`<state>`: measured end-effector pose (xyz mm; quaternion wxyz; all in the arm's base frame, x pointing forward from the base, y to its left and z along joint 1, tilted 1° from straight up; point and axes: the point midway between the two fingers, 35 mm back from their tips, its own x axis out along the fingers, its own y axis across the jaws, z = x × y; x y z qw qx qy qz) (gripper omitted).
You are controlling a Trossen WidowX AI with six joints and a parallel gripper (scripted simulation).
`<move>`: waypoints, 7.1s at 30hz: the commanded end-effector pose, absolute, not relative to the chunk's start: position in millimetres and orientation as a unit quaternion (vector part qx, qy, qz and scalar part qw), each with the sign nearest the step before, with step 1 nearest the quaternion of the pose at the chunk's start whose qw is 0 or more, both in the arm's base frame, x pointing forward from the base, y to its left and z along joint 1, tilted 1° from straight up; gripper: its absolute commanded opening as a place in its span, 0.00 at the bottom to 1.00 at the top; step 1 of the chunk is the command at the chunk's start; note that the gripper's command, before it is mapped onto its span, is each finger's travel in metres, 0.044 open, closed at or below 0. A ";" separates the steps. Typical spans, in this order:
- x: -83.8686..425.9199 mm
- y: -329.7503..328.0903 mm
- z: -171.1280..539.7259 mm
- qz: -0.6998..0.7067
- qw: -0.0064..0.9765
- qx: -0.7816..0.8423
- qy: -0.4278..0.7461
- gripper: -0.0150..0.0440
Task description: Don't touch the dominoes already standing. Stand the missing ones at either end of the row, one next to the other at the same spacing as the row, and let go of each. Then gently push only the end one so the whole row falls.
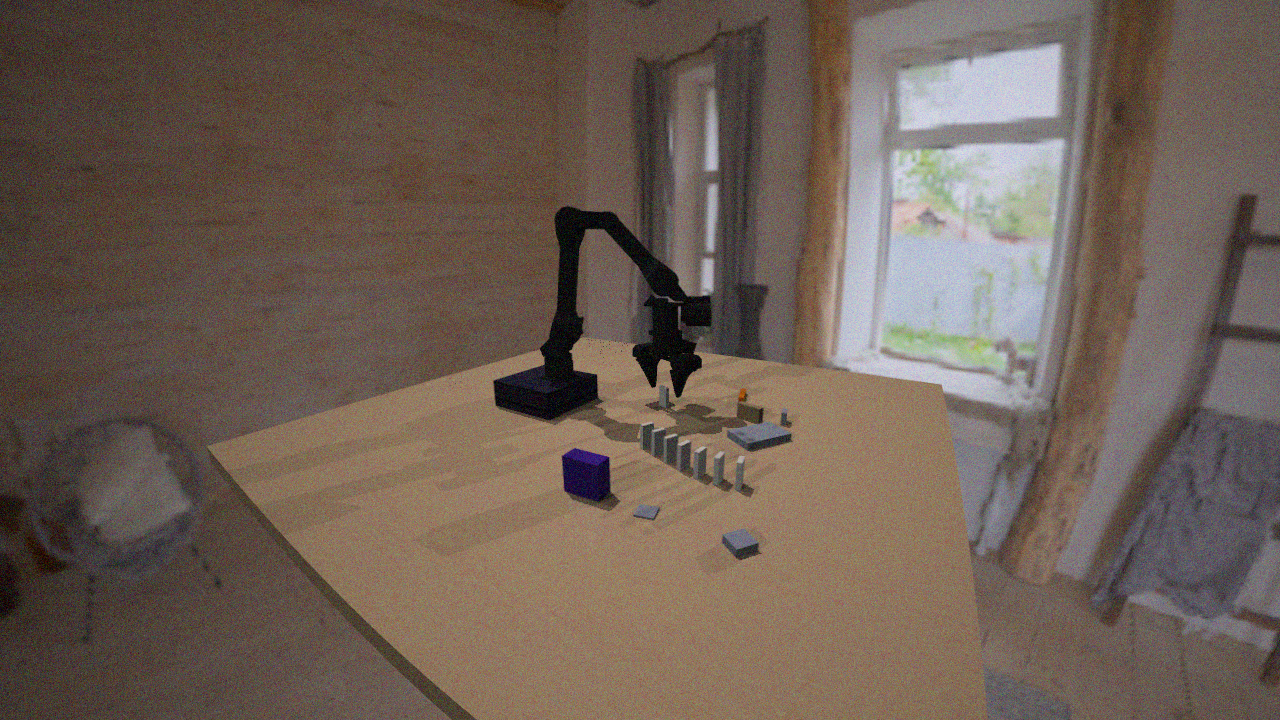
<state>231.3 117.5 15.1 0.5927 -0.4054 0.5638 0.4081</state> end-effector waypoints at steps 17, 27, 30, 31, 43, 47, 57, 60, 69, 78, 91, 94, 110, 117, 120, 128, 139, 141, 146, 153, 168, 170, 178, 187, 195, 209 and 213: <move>229.2 116.2 2.6 0.409 0.588 -0.407 0.566 0.47; 229.2 116.2 2.6 0.409 0.588 -0.407 0.566 0.44; 234.0 118.5 26.7 0.409 0.589 -0.407 0.566 0.44; 236.0 119.4 43.5 0.409 0.589 -0.407 0.566 0.44; 226.0 113.9 140.5 0.409 0.589 -0.405 0.567 0.44; 243.9 89.5 140.9 0.336 0.634 -0.332 0.612 0.44; 285.7 -35.5 141.1 -0.002 0.717 0.006 0.697 0.44; 286.1 -75.0 140.5 -0.099 0.710 0.104 0.690 0.44; 286.3 -84.3 136.8 -0.121 0.706 0.127 0.686 0.44; 294.5 -86.2 88.7 -0.121 0.706 0.127 0.686 0.44; 291.4 -84.5 20.1 -0.121 0.706 0.127 0.686 0.44; 289.0 -83.7 8.5 -0.121 0.706 0.127 0.686 0.44; 288.8 -83.6 7.7 -0.121 0.706 0.127 0.686 0.61; 288.8 -83.6 7.7 -0.121 0.706 0.127 0.686 0.93; 288.8 -83.6 7.7 -0.121 0.706 0.127 0.686 1.00; 293.4 -86.2 98.4 -0.120 0.706 0.125 0.686 1.00; 284.9 -84.1 139.7 -0.114 0.707 0.119 0.688 0.96; 282.8 -83.2 134.4 -0.070 0.713 0.074 0.694 0.87; 273.5 -79.3 114.0 0.101 0.709 -0.102 0.690 0.64; 257.6 -73.2 85.3 0.328 0.633 -0.335 0.616 0.33; 251.3 -70.9 75.3 0.400 0.588 -0.409 0.572 0.25; 251.3 -70.9 75.3 0.400 0.588 -0.409 0.572 0.25; 251.3 -70.9 75.3 0.400 0.588 -0.409 0.572 0.25; 251.3 -70.9 75.3 0.400 0.588 -0.409 0.572 0.25; 251.3 -70.9 75.3 0.400 0.588 -0.409 0.572 0.25; 251.3 -70.9 75.3 0.400 0.588 -0.409 0.572 0.25; 254.9 -71.5 51.5 0.400 0.588 -0.409 0.572 0.25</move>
